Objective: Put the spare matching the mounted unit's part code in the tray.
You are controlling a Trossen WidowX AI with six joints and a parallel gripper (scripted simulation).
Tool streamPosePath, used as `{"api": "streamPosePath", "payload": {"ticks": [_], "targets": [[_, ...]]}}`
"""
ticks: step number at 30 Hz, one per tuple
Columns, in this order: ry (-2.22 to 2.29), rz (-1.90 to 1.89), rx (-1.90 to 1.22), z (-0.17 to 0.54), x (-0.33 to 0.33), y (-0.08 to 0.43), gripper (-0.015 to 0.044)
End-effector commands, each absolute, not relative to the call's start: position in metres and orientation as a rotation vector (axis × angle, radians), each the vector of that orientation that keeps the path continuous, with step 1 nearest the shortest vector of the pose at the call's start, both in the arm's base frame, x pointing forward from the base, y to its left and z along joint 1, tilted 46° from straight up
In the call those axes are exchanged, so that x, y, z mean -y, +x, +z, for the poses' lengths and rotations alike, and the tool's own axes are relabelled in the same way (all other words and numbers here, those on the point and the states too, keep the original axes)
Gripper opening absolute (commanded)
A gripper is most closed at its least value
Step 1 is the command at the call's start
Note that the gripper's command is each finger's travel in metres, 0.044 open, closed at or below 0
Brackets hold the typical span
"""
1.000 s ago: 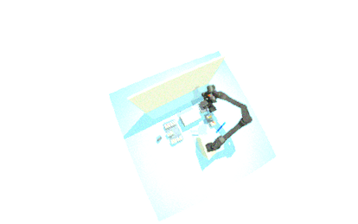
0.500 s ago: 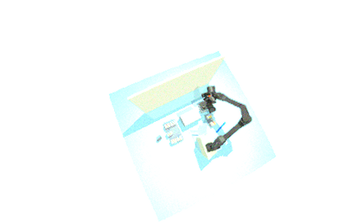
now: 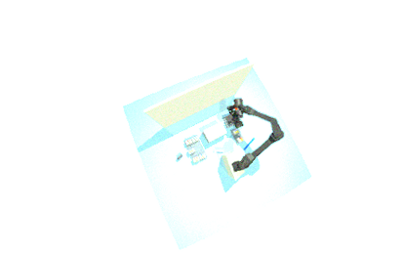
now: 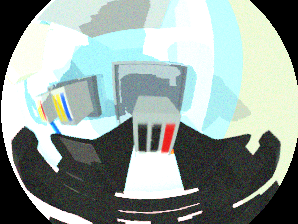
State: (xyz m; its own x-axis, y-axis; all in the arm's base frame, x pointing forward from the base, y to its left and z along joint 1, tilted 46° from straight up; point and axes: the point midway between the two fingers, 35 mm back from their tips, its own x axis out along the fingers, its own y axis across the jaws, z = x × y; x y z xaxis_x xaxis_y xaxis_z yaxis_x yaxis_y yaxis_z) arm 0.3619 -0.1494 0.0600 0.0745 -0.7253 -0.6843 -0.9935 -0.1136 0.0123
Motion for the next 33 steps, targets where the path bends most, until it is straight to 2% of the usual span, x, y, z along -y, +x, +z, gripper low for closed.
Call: {"api": "streamPosePath", "payload": {"ticks": [1,14,30,31,33], "targets": [[-1.897,0.778,-1.699,0.0543,0.1525,0.3596,0.0000],[-1.899,0.776,-1.702,0.0487,0.1598,0.3579,0.0000],[-1.896,0.760,-1.703,0.0520,0.1594,0.3595,0.0420],[-1.896,0.760,-1.703,0.0520,0.1594,0.3595,0.0440],[-1.895,0.761,-1.702,0.0538,0.1572,0.3598,0.0440]]}}
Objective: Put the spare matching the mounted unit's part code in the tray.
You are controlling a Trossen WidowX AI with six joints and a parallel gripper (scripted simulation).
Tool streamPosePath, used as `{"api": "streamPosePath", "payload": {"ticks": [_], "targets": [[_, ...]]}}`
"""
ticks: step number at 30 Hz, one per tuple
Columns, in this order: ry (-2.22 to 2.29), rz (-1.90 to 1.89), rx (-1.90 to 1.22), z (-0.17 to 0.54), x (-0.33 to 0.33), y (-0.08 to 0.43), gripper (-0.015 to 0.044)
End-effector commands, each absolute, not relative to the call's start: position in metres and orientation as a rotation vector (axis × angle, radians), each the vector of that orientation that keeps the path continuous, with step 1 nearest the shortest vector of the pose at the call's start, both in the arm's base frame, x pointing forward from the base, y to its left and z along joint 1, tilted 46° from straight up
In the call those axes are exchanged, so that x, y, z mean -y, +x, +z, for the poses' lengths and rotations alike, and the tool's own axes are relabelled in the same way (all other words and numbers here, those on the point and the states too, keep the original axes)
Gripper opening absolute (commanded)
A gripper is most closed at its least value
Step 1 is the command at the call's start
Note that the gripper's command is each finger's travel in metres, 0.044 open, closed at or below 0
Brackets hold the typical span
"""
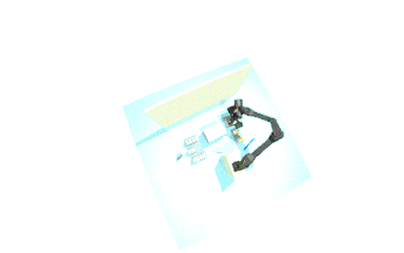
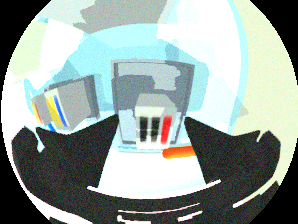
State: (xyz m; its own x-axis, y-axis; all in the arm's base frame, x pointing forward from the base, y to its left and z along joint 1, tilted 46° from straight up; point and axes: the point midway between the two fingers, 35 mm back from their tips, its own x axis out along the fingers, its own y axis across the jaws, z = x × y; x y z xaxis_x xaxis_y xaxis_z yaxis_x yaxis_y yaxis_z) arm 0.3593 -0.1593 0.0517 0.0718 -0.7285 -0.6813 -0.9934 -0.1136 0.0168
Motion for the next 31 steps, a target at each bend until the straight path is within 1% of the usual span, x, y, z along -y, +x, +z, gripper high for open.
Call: {"api": "streamPosePath", "payload": {"ticks": [1,5,8,31], "targets": [[-1.894,0.764,-1.701,0.059,0.150,0.360,0.0440],[-1.892,0.779,-1.696,0.105,0.098,0.356,0.0440],[-1.895,0.781,-1.698,0.122,0.081,0.351,0.0440],[-1.902,0.796,-1.691,0.118,0.081,0.352,0.0440]]}}
